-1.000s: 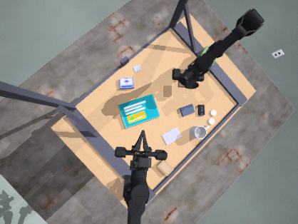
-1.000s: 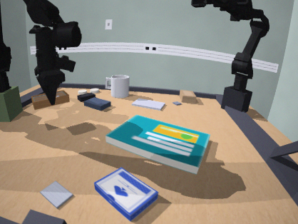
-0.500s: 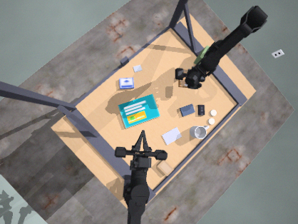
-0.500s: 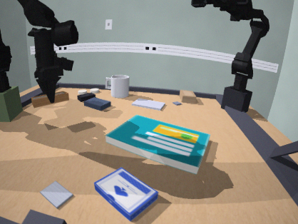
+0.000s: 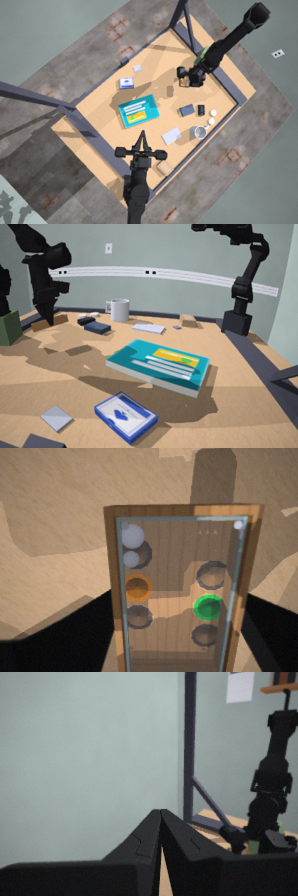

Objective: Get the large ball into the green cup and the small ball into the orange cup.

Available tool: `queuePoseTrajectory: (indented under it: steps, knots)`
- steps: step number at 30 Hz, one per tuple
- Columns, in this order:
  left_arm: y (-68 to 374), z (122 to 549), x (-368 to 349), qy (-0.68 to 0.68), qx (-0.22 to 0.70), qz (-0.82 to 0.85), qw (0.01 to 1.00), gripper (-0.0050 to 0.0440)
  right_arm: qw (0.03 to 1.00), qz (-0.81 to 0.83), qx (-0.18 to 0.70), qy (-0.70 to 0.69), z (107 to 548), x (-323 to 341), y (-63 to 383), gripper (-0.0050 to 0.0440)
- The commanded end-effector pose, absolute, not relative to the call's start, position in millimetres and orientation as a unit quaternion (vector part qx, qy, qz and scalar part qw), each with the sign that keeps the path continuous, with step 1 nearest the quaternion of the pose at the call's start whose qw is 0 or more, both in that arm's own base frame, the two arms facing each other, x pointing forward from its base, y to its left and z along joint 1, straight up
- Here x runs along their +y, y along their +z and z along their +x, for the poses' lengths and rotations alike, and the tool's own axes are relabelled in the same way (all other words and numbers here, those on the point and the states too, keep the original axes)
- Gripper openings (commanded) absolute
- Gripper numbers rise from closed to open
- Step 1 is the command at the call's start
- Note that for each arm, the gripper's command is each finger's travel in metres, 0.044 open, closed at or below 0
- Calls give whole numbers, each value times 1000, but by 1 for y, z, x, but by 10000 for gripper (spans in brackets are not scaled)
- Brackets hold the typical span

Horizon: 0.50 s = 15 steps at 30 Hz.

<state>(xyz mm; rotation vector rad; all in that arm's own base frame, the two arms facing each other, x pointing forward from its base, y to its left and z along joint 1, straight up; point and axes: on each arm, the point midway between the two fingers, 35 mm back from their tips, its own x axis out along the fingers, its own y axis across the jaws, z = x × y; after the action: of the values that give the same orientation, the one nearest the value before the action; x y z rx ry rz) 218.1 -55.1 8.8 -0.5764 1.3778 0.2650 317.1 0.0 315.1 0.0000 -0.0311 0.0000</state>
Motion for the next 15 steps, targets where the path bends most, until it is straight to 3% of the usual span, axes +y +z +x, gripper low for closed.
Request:
queuePoseTrajectory:
  steps: [1,15]
  knots:
    - [13,219,-57,125,590,-255,755,-50,1000,0,-25,0,316,0,323,-50]
    - [13,216,-58,129,562,-249,779,-50,1000,0,-25,0,316,0,323,-50]
